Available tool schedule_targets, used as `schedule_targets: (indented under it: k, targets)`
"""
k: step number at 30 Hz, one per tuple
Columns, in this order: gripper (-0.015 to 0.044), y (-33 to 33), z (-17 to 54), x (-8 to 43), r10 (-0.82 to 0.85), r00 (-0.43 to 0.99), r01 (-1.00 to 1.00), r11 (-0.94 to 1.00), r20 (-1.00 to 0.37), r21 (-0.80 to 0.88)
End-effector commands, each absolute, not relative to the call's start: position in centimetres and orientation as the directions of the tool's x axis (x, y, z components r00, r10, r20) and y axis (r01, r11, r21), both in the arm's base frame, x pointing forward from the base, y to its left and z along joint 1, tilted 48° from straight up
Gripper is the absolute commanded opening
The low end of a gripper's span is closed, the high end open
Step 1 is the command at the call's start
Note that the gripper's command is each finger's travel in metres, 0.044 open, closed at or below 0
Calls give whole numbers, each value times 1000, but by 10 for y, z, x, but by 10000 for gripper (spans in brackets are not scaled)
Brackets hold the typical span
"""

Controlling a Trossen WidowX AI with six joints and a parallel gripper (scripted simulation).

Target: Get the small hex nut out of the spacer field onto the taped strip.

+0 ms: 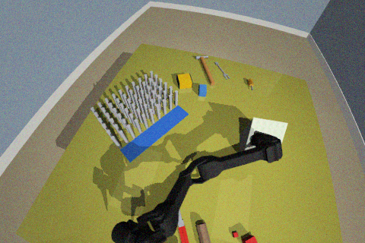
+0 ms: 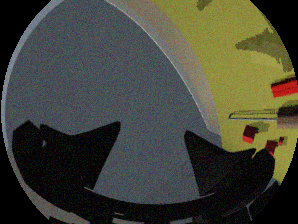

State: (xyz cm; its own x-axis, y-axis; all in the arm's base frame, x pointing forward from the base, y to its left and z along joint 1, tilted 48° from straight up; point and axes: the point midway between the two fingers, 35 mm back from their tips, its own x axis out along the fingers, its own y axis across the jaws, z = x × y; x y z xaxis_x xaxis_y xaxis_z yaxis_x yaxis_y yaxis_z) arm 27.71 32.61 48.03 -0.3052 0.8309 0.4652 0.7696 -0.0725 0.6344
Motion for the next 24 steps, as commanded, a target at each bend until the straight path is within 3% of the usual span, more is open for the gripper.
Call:
schedule_targets:
  k: [1, 5, 10, 24]
  targets:
    - [426, 326, 481, 277, 829, -305, 772, -73, 469, 632]
    - [440, 323, 502, 255, 778, -325, 795, -82, 537, 600]
    - [440, 312, 549, 178, 667, -435, 763, -83, 604, 641]
    - [440, 207, 629, 14, 287, -630, 716, -145, 721, 683]
